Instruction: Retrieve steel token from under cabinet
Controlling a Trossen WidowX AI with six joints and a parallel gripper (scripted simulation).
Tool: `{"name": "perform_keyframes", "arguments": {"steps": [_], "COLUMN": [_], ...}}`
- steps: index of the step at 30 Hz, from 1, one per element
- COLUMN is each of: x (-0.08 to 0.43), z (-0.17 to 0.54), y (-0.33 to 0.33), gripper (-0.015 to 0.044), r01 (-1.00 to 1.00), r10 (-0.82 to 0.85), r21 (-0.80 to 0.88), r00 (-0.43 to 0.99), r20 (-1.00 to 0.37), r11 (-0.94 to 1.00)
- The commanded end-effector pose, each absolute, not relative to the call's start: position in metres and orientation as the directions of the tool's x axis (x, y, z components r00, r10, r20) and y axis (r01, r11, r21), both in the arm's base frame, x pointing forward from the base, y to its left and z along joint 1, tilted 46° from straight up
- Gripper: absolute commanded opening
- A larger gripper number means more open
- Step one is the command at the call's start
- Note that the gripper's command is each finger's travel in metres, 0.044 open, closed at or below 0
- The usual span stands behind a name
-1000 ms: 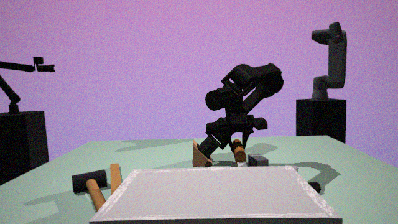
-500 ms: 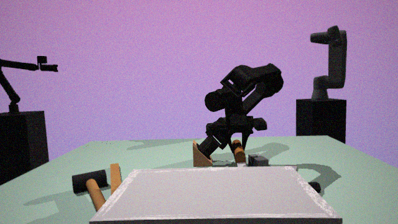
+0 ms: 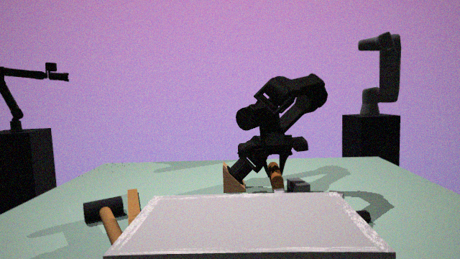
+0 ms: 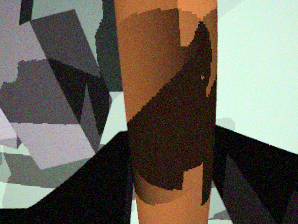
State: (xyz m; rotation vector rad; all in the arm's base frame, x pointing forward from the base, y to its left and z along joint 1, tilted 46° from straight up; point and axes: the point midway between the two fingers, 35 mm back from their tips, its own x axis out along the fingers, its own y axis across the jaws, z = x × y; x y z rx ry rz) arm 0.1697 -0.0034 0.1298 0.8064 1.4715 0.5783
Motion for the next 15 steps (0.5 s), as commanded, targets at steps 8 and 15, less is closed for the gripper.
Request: {"name": "perform_keyframes", "arguments": {"steps": [8, 15], "x": [0.1685, 0.1675], "z": [0.1292, 0.1285], "y": [-0.0029, -0.0022], "gripper": [0.0000, 0.0000], "r01": [0.127, 0.127], "r10": [0.776, 0.778], "r21": [0.775, 0.776], "r00": [0.050, 0.048], "r20": [-0.629, -0.627], "r11": [0.620, 0.618]}}
